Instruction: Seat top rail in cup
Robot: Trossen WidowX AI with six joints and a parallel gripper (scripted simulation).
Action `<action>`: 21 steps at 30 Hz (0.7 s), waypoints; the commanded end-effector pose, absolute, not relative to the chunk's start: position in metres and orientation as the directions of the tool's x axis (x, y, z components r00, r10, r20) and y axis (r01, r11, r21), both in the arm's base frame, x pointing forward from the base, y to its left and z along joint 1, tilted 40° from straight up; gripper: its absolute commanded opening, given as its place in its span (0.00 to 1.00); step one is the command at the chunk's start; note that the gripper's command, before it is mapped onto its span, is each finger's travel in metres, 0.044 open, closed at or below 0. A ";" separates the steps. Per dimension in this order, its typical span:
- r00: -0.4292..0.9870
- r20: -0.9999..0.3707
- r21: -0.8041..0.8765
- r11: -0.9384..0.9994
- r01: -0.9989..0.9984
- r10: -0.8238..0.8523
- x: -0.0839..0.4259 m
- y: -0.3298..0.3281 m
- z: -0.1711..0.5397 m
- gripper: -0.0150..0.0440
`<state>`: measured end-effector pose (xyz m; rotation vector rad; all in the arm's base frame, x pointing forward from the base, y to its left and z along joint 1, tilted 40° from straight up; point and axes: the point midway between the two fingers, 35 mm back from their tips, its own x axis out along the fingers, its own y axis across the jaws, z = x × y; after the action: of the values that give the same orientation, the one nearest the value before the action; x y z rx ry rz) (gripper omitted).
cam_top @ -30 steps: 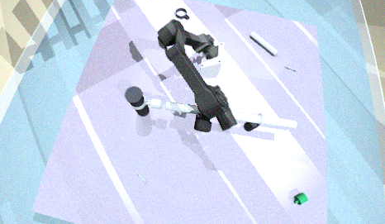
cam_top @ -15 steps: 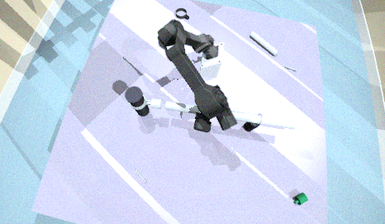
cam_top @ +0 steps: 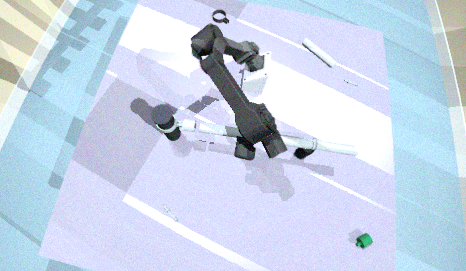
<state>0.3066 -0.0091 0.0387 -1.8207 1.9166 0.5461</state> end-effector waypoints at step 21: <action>-0.038 -0.562 -0.013 0.054 -0.998 -0.826 0.307 -0.023 0.054 0.25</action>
<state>0.3064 -0.0196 0.0484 -1.8091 1.9271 0.5574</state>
